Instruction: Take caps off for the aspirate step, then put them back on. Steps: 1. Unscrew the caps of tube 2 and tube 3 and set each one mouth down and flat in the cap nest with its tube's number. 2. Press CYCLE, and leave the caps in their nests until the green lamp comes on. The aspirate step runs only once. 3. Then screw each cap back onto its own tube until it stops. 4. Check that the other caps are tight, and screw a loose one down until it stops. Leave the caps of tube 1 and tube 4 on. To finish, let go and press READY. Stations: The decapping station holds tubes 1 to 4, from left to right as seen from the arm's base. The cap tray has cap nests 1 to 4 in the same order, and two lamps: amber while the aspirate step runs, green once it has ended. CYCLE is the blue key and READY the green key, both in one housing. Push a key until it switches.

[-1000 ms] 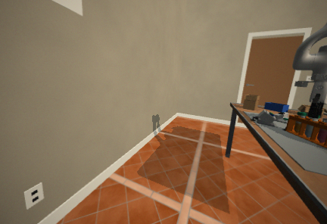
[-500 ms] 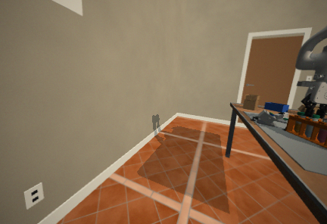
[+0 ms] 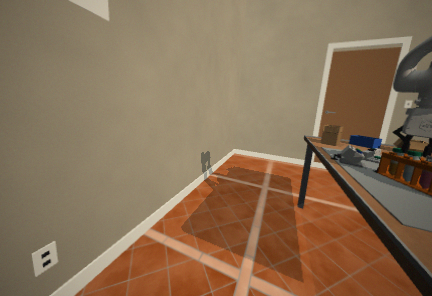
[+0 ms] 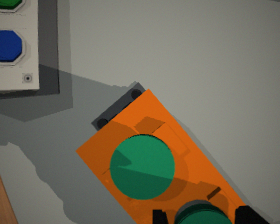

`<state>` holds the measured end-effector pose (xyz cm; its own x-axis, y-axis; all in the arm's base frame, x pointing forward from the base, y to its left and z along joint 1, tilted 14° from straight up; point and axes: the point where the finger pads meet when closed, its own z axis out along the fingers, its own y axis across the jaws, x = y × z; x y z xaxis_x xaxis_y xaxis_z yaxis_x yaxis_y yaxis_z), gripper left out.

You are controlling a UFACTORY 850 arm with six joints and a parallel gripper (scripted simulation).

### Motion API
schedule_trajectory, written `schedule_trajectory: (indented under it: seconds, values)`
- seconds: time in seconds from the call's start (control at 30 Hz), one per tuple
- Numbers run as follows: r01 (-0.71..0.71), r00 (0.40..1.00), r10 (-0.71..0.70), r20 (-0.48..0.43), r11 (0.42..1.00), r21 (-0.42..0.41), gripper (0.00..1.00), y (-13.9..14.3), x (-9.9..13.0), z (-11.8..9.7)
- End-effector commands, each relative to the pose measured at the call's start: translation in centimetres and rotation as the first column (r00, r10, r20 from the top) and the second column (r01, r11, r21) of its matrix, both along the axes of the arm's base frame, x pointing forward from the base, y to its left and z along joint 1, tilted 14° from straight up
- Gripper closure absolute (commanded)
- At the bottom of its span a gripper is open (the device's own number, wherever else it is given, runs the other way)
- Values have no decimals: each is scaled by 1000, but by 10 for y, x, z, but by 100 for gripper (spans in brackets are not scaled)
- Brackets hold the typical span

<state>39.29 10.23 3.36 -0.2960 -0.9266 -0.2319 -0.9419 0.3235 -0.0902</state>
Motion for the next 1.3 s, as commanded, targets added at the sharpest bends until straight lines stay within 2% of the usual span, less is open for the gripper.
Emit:
schedule_trajectory:
  seconds: [0.0, 0.2, 0.23, 0.63, 0.67, 0.73, 0.87, 1.03, 1.23, 1.27]
  values:
    - [78, 994, -75, -76, 996, 38, 54, 0, 1, 1]
    - [78, 994, -75, -76, 996, 38, 54, 0, 1, 1]
    - [78, 994, -75, -76, 996, 38, 100, 0, 1, 1]
    - [78, 994, -75, -76, 996, 38, 100, 0, 1, 1]
    - [30, 998, -27, -65, 999, 34, 100, 0, 1, 1]
    - [30, 998, -27, -65, 999, 34, 100, 0, 1, 1]
    - [-165, 986, 165, -22, 986, 11, 100, 0, 1, 1]
    - [-396, 918, 397, 24, 918, -29, 100, 0, 1, 1]
    - [-639, 762, 644, 64, 764, -90, 100, 0, 1, 1]
    - [-639, 762, 644, 64, 764, -90, 100, 0, 1, 1]
